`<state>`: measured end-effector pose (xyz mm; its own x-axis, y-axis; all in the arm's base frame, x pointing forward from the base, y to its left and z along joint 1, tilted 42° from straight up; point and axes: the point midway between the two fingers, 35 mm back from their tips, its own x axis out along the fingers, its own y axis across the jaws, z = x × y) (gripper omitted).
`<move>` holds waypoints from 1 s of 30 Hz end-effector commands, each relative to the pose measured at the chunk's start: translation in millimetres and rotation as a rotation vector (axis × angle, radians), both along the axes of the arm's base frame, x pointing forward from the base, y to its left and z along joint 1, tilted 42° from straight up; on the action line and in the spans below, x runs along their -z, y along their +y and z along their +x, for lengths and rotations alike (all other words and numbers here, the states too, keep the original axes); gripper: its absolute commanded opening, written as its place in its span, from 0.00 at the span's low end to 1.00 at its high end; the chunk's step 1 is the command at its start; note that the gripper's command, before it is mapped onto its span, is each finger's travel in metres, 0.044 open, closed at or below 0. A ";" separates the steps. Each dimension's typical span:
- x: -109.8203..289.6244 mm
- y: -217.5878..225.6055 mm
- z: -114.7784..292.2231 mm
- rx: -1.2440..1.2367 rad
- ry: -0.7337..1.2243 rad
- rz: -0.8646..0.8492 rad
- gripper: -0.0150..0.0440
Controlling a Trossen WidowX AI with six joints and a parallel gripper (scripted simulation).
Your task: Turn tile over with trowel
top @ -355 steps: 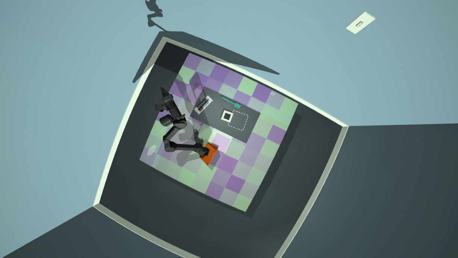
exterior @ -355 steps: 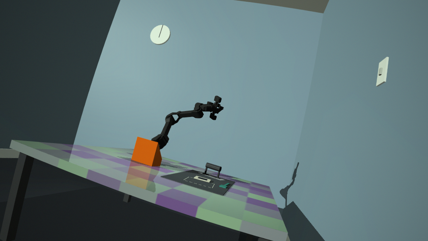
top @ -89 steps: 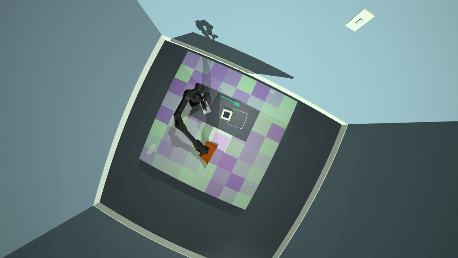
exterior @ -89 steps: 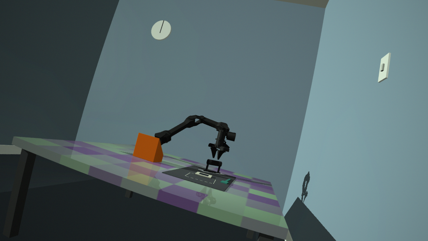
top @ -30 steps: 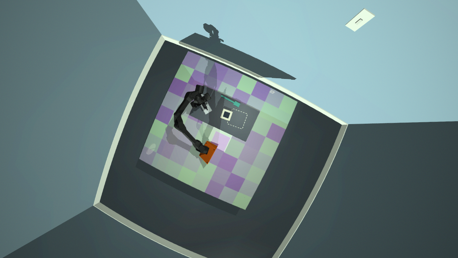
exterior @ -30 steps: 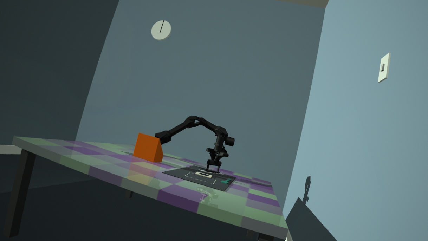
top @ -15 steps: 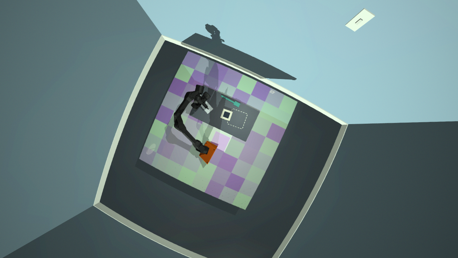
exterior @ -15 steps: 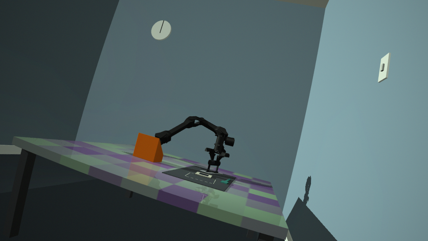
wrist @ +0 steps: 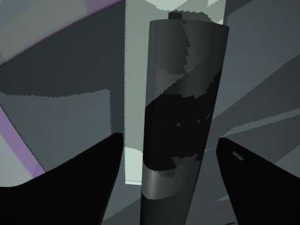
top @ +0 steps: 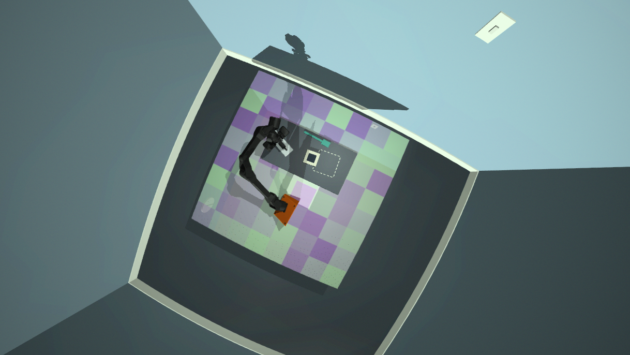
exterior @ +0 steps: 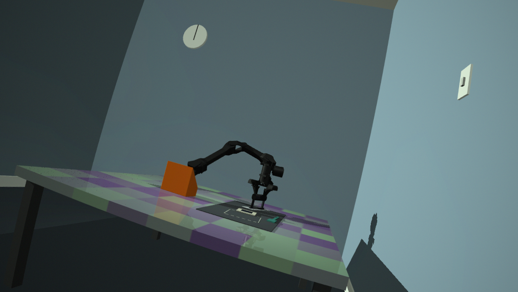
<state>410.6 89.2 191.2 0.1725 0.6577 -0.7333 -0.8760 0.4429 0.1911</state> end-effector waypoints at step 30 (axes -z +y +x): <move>-21.3 -22.1 -17.1 0.078 -0.082 -0.191 0.76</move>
